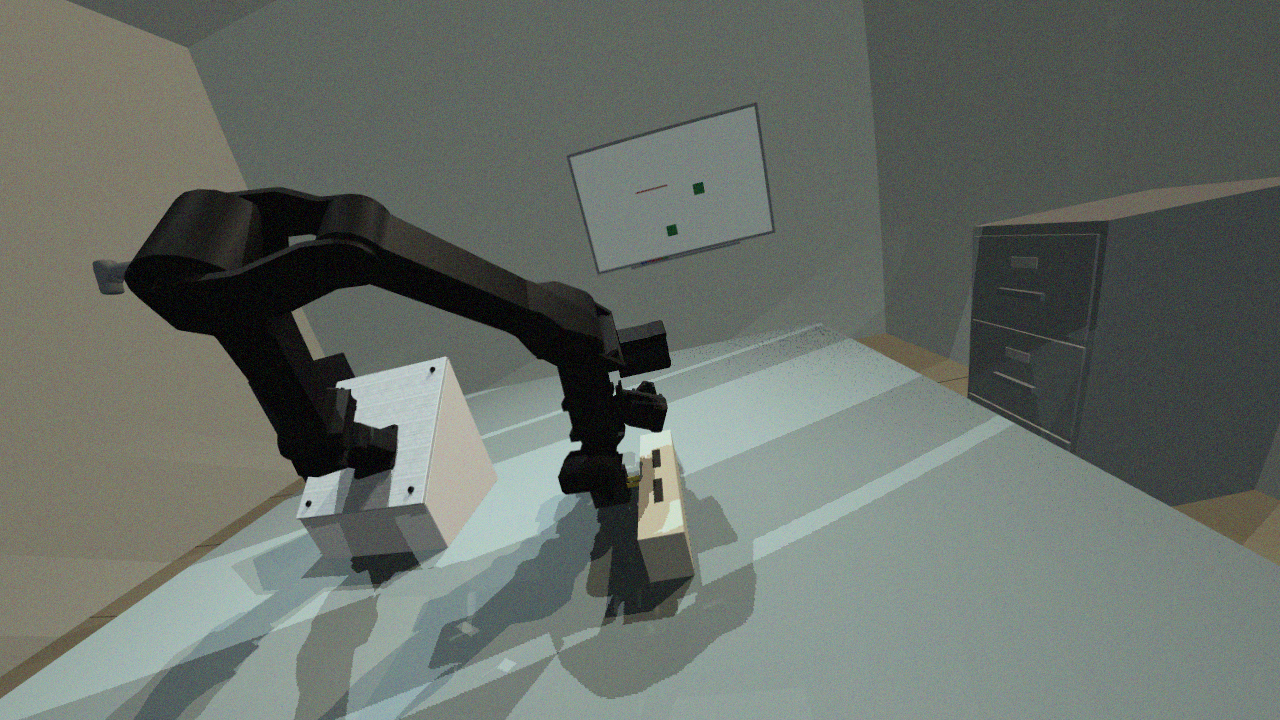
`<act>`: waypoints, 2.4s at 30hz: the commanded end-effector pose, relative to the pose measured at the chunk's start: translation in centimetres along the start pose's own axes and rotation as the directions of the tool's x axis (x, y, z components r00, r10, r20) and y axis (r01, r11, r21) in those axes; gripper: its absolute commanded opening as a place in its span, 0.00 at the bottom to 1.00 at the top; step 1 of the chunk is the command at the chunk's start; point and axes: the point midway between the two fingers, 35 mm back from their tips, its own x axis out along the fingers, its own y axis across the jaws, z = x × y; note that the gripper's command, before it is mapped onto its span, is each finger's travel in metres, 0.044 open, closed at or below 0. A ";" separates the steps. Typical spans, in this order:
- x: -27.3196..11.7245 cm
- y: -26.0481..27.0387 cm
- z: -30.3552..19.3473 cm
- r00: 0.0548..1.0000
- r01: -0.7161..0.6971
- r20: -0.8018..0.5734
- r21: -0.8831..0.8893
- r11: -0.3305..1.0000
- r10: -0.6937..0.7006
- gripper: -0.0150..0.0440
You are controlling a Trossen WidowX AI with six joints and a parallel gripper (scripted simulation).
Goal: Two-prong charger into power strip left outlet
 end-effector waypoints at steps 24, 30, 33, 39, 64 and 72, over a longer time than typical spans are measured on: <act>-0.1 -0.1 0.6 1.000 0.004 0.000 0.004 1.000 -0.004 0.25; -0.1 -0.1 0.6 1.000 0.004 0.000 0.004 1.000 -0.004 0.25; -0.1 -0.1 0.7 1.000 0.004 0.000 0.004 1.000 -0.004 0.25; -0.1 -0.1 0.9 1.000 0.004 0.001 0.004 1.000 -0.004 0.25; -0.2 -0.1 1.7 1.000 0.004 0.001 0.004 1.000 -0.004 0.25; -0.2 -0.1 1.9 1.000 0.004 0.001 0.004 1.000 -0.004 0.25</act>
